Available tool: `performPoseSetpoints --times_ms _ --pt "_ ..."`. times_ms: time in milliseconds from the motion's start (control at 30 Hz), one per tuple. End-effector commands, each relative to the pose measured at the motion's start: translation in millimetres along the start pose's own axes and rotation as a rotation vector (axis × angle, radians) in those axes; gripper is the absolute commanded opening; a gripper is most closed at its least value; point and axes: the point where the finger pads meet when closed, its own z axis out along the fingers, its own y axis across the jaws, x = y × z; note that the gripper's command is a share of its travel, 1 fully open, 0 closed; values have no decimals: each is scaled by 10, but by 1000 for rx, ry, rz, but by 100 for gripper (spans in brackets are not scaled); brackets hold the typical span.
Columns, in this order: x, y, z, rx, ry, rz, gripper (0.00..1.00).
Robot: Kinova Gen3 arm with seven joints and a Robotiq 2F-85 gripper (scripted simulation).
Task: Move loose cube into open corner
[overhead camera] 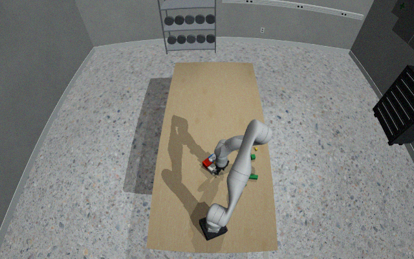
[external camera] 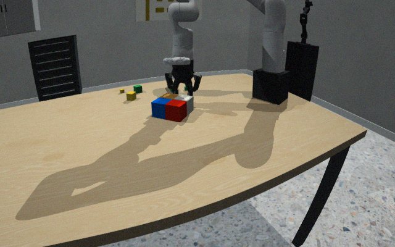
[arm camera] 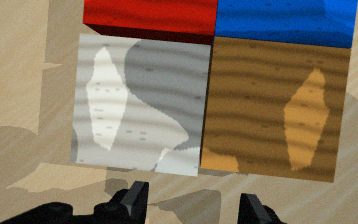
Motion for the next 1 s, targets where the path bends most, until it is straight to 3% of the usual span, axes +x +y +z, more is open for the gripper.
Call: performPoseSetpoints --times_ms 0,967 --pt "12 4 -5 -1 1 0 56" --pt "63 4 -5 -1 1 0 56"
